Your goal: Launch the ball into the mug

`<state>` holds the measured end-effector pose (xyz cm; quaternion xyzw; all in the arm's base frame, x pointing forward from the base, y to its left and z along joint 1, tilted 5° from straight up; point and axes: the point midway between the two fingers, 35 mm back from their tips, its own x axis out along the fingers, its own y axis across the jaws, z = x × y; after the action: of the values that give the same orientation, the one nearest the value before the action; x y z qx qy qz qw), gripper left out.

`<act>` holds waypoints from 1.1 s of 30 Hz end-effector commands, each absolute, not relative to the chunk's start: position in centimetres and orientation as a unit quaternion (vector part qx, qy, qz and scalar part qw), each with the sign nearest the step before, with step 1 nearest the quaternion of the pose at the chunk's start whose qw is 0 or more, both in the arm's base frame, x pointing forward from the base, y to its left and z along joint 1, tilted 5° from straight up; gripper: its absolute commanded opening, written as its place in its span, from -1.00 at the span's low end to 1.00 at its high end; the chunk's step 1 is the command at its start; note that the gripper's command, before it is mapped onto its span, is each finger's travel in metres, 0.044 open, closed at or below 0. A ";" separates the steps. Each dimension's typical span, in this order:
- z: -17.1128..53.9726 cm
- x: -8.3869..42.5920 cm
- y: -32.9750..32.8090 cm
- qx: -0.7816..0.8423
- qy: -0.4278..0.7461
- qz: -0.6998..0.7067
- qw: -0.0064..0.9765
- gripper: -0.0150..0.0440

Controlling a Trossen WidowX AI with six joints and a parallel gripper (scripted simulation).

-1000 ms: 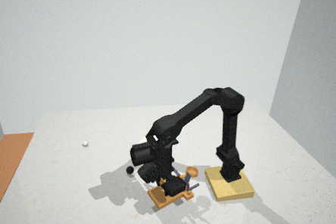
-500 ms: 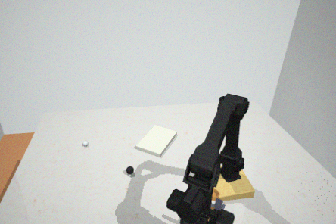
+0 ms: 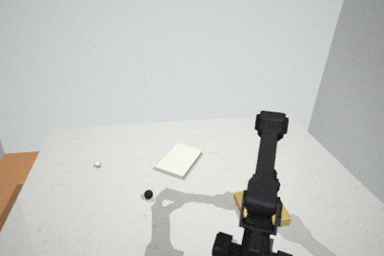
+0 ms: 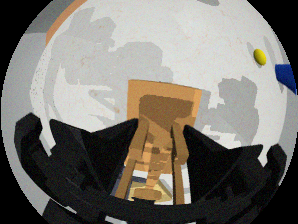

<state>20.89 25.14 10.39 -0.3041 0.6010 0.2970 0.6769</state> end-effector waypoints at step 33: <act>6.7 21.1 25.4 -0.305 0.601 0.297 0.676 -0.14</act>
<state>21.07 25.41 6.56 -0.3046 0.6017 0.2967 0.6761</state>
